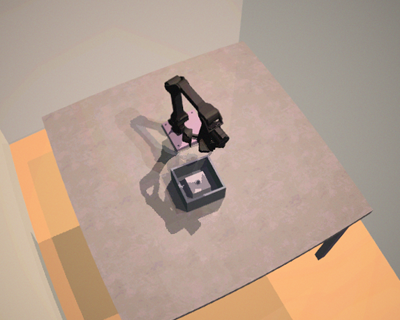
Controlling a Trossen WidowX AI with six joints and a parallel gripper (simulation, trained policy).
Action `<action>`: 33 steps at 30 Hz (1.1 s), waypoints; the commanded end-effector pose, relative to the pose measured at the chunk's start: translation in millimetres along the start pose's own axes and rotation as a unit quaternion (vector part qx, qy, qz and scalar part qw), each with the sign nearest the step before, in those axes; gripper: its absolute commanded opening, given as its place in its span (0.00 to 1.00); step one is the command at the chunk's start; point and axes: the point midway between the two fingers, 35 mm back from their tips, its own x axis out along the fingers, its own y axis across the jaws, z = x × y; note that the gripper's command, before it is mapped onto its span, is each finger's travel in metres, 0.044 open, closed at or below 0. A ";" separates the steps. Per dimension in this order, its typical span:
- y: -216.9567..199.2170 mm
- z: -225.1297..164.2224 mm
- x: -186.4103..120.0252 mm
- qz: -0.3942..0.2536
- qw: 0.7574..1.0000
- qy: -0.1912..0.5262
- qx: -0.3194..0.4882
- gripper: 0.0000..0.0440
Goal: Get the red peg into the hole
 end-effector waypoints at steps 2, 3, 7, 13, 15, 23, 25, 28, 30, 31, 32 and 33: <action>15.7 -26.3 2.2 -0.003 1.000 0.003 0.021 1.00; 19.5 -32.3 3.5 -0.005 1.000 0.004 0.025 1.00; 32.9 -55.5 10.2 -0.011 0.999 0.007 0.039 1.00; 49.2 -85.9 24.9 -0.017 0.998 0.005 0.054 1.00; 54.1 -94.3 30.7 -0.017 0.998 0.002 0.057 1.00; 71.1 -117.7 57.8 -0.012 0.998 -0.017 0.059 1.00; 74.5 -121.0 65.6 -0.010 0.998 -0.024 0.058 1.00; 78.6 -124.9 77.9 -0.007 0.998 -0.035 0.056 1.00; 81.0 -126.8 86.3 -0.005 0.998 -0.042 0.055 1.00; 82.1 -127.5 90.5 -0.004 0.998 -0.046 0.054 1.00; 83.1 -128.2 94.7 -0.002 0.997 -0.049 0.052 1.00; 84.0 -128.7 98.8 -0.001 0.997 -0.053 0.051 1.00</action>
